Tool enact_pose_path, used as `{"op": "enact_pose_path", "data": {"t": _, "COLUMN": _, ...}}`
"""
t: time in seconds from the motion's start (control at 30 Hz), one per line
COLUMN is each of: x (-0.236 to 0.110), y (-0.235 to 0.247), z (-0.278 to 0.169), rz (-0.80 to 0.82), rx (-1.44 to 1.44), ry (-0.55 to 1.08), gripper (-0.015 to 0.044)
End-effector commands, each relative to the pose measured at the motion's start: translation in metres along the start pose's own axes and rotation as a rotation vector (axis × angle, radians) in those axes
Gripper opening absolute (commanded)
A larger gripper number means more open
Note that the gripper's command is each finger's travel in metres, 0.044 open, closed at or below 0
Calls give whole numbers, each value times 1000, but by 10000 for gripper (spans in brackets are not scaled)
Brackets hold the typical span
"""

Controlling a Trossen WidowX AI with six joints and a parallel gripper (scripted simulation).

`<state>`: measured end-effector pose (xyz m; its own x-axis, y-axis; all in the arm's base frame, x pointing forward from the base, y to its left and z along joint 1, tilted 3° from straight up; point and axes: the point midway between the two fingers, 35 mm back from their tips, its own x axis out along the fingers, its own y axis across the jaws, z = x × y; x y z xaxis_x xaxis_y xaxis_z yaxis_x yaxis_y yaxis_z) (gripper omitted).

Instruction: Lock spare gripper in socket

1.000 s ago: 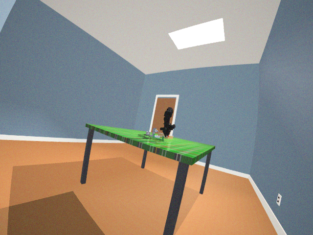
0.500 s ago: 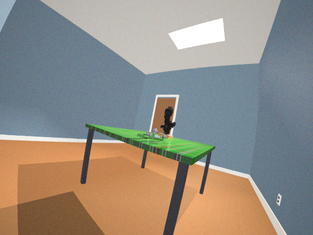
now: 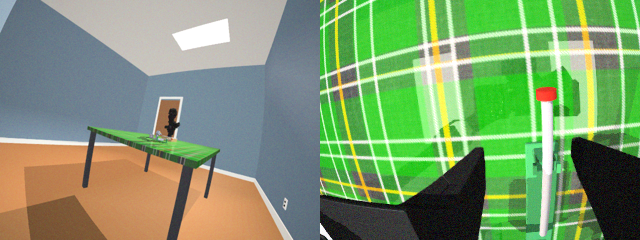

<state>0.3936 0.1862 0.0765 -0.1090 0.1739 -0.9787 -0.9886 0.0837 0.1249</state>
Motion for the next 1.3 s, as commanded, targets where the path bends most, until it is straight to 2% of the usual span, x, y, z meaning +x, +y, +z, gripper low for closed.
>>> {"op": "enact_pose_path", "data": {"t": 0.0, "x": 2, "y": 0, "z": 0, "rz": 3, "rx": 0, "ry": 1, "gripper": 305}}
{"op": "enact_pose_path", "data": {"t": 0.03, "x": 2, "y": 0, "z": 0, "rz": 3, "rx": 0, "ry": 1, "gripper": 331}}
{"op": "enact_pose_path", "data": {"t": 0.1, "x": -7, "y": -2, "z": -7, "rz": -12, "rx": -4, "ry": -2, "gripper": 279}}
{"op": "enact_pose_path", "data": {"t": 0.23, "x": -57, "y": -6, "z": -45, "rz": -99, "rx": -30, "ry": -11, "gripper": 180}}
{"op": "enact_pose_path", "data": {"t": 0.4, "x": -65, "y": -6, "z": -52, "rz": -114, "rx": -34, "ry": -11, "gripper": 180}}
{"op": "enact_pose_path", "data": {"t": 0.53, "x": -47, "y": -10, "z": -54, "rz": -115, "rx": -34, "ry": -11, "gripper": 180}}
{"op": "enact_pose_path", "data": {"t": 0.7, "x": 2, "y": -14, "z": -61, "rz": -114, "rx": -34, "ry": -11, "gripper": 180}}
{"op": "enact_pose_path", "data": {"t": 1.27, "x": 22, "y": -17, "z": -63, "rz": -114, "rx": -34, "ry": -11, "gripper": 180}}
